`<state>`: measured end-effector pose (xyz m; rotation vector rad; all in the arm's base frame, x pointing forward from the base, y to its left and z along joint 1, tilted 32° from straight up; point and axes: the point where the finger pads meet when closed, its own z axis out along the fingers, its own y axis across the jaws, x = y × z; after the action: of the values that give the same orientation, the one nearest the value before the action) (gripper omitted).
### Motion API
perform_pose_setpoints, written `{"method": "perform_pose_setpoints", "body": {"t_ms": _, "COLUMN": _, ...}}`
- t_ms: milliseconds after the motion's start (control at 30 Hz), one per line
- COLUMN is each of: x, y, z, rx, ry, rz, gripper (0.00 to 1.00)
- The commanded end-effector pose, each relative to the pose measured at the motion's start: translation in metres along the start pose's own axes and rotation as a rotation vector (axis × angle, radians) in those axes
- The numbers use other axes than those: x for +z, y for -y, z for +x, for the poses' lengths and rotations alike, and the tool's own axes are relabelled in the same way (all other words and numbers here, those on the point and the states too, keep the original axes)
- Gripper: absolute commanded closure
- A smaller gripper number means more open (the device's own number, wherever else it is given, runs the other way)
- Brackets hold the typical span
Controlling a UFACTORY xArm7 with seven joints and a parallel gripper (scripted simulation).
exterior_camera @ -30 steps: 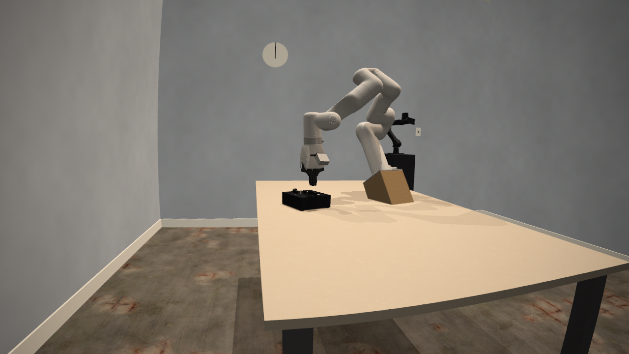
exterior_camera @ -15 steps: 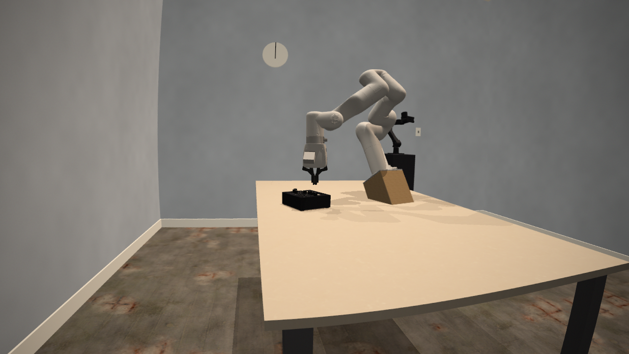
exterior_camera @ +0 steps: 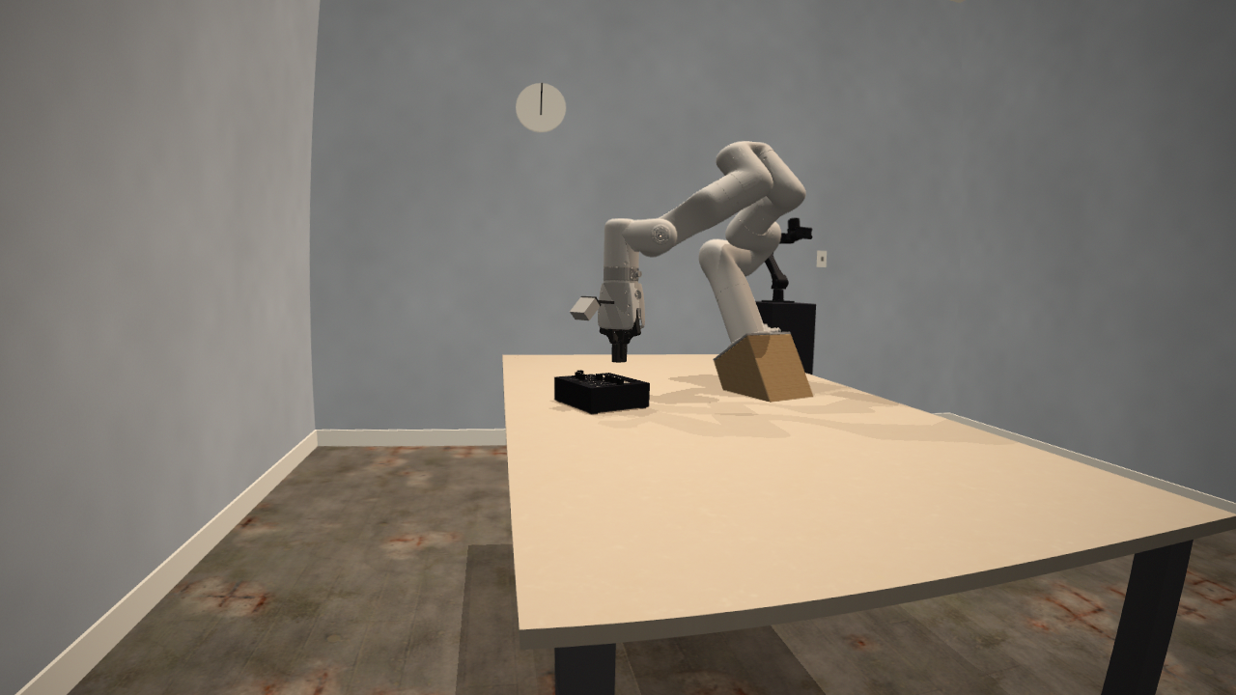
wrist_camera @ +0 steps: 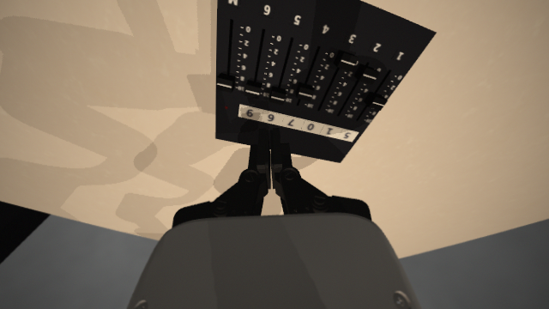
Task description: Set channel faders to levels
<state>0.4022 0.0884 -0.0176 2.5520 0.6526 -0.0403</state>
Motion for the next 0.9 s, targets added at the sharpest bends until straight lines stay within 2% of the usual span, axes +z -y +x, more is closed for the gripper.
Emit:
{"method": "perform_pose_setpoints", "body": {"t_ms": 0, "x": -0.0014, "y": 0.0000, "z": 0.0013, "rx": 0.274, "ry": 0.033, "rz": -0.038, "gripper": 1.00}}
{"method": "perform_pose_setpoints", "body": {"t_ms": 867, "x": -0.0014, "y": 0.0000, "z": 0.0013, "rx": 0.288, "ry": 0.035, "rz": -0.040, "gripper": 1.00}}
